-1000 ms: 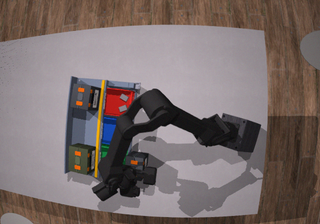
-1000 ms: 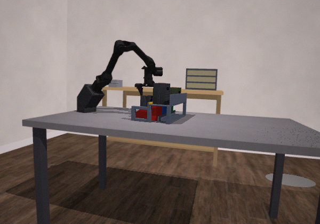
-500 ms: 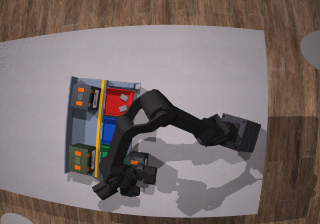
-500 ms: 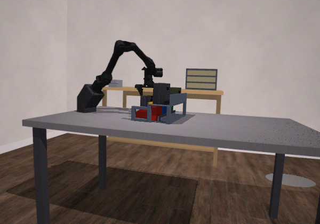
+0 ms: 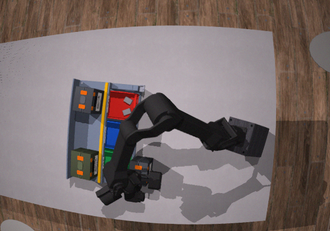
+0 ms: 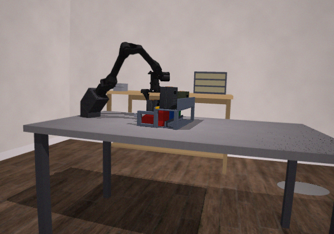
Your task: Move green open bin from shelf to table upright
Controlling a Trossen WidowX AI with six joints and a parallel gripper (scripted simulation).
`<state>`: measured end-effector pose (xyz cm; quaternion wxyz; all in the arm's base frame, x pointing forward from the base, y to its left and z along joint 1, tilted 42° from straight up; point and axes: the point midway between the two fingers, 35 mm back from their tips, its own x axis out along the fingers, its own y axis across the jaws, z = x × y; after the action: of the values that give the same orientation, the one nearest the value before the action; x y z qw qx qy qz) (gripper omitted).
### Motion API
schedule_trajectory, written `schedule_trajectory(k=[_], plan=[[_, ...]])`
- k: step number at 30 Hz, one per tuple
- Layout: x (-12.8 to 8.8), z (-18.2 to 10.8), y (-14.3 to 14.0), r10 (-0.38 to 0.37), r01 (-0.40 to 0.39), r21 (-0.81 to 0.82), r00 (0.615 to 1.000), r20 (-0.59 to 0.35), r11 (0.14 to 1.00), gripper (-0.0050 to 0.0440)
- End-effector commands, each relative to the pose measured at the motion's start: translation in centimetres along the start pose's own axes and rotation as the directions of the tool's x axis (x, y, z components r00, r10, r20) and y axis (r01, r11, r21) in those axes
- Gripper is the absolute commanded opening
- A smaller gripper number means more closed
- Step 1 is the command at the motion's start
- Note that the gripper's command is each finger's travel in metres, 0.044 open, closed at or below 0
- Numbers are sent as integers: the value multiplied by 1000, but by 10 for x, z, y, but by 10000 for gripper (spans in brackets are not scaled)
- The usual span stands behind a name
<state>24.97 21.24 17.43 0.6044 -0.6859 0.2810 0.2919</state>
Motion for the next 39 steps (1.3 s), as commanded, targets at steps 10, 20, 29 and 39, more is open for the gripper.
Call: schedule_trajectory(k=[10,20,29,39], plan=[[1,-1,-1,-3,3,1,1000,4,1000,440],[14,-1,2,-3,3,1,1000,4,1000,440],[11,-1,0,-9,9,8,1000,7,1000,0],[11,-1,0,-9,9,8,1000,7,1000,0]])
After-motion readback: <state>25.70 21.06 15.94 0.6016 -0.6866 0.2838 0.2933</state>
